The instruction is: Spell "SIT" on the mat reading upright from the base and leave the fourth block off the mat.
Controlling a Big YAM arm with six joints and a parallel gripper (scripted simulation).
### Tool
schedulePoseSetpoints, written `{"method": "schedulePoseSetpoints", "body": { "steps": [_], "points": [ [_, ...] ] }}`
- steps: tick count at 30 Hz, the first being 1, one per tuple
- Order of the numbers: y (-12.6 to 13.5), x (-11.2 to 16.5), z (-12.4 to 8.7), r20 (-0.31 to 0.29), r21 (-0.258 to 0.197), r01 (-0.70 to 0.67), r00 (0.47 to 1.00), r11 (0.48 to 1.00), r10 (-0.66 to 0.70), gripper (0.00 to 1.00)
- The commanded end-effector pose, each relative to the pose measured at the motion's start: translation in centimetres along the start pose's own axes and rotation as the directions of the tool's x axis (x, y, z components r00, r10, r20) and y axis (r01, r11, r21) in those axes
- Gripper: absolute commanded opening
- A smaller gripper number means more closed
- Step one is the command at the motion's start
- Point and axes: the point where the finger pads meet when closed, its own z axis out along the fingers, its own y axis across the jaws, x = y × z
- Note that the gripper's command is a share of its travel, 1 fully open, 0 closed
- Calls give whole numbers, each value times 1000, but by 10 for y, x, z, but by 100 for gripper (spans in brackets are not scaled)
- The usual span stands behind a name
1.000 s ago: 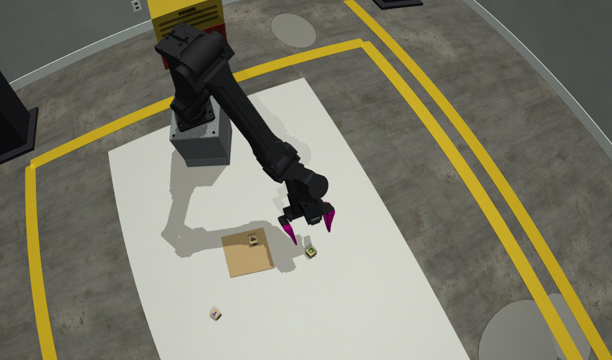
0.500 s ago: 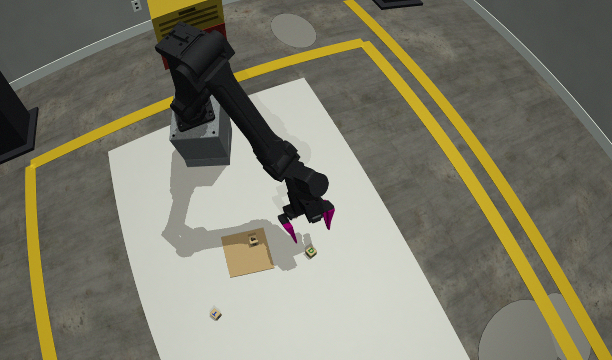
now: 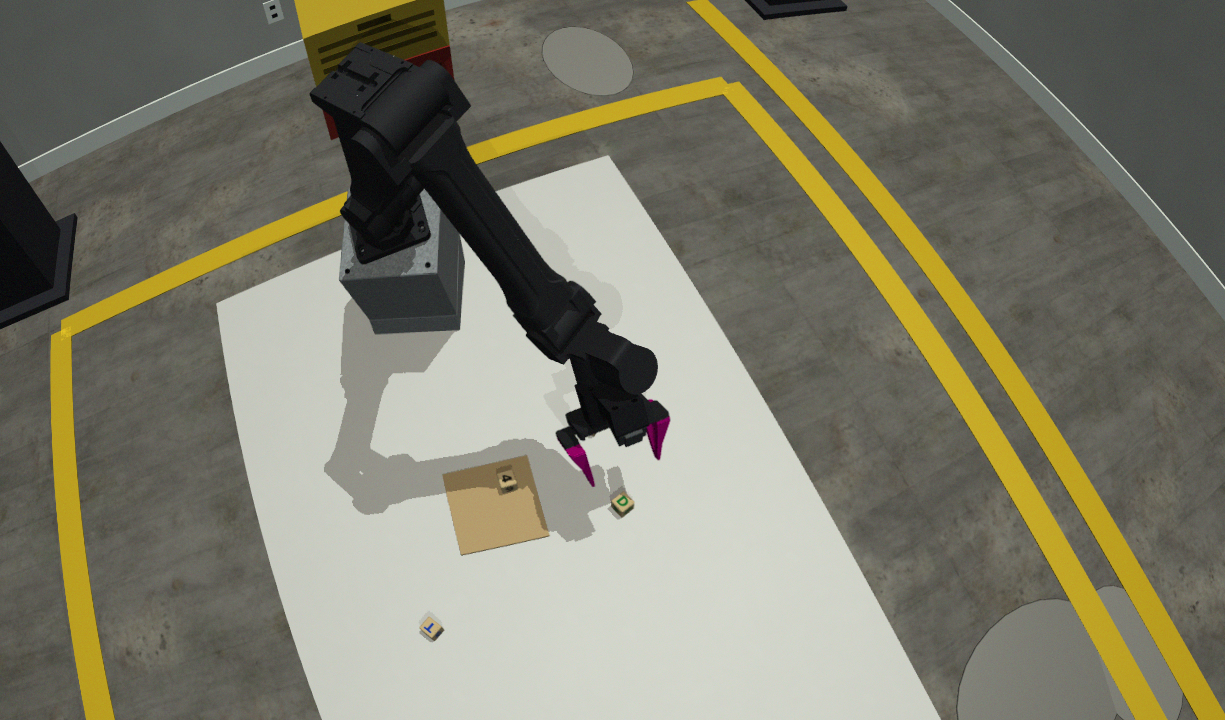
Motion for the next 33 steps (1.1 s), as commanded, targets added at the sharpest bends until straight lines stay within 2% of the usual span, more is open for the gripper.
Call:
{"method": "schedulePoseSetpoints", "body": {
  "steps": [1,18,19,20,23,24,25,26,29,31,33],
  "points": [
    [1,-3,2,-2,2,13,1000,1000,-13,100],
    [-3,-1,1,-5,6,12,1000,1000,-12,100],
    [-8,-12,-3,30,-3,-11,999,1000,11,100],
    [-16,-11,-6,35,-4,-13,999,1000,13,100],
    [-65,13,-18,29,-1,-11,1000,1000,11,100],
    [-65,13,-18,29,-1,-11,1000,1000,11,100],
    [-86,25,-26,28,0,-9,1000,1000,9,100],
    [-86,25,-26,28,0,-9,1000,1000,9,100],
    [-133,57,-53,31,4,-3,1000,1000,3,100],
    [-147,68,-64,33,5,-1,999,1000,1,100],
    [-147,68,-64,33,5,-1,999,1000,1,100]
  ]
}}
